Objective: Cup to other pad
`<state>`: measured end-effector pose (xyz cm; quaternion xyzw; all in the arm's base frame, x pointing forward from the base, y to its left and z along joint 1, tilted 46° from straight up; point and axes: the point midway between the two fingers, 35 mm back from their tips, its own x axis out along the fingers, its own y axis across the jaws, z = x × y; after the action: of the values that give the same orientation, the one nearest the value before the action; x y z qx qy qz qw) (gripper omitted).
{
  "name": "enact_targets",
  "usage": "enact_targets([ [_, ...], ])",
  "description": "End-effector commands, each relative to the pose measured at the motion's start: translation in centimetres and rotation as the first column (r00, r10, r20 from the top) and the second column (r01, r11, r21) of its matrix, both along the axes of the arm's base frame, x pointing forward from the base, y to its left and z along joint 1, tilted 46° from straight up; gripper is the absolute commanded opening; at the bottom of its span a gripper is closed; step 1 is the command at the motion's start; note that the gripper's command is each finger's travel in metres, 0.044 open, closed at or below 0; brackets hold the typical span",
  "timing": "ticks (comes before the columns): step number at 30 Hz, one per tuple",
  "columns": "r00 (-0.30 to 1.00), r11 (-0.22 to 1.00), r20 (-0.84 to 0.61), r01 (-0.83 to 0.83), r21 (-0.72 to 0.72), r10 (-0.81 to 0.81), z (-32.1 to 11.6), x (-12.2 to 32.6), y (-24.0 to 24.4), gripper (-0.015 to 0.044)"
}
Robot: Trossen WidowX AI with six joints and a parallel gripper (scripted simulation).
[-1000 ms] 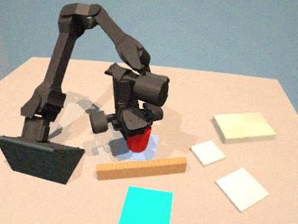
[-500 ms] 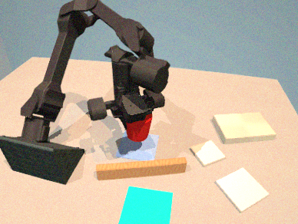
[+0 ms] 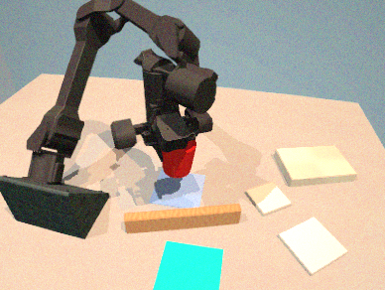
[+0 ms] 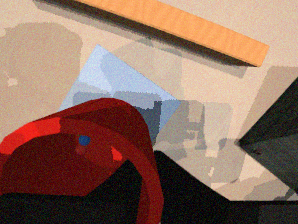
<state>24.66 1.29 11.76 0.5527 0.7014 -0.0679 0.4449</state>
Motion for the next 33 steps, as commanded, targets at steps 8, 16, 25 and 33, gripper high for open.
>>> enact_targets([
  [8, 1.000, 1.000, -0.001, 0.000, 0.000, 0.000, 0.0, 0.0, 0.0, 0.0000],
  [16, 1.000, 1.000, 0.000, 0.000, -0.001, 0.000, -0.3, 0.2, -0.3, 0.0000],
  [25, 1.000, 1.000, 0.003, -0.002, -0.003, 0.002, -1.5, 0.9, -1.6, 0.0000],
  [33, 1.000, 1.000, 0.004, -0.003, -0.005, 0.003, -2.6, 1.4, -2.7, 0.0000],
])
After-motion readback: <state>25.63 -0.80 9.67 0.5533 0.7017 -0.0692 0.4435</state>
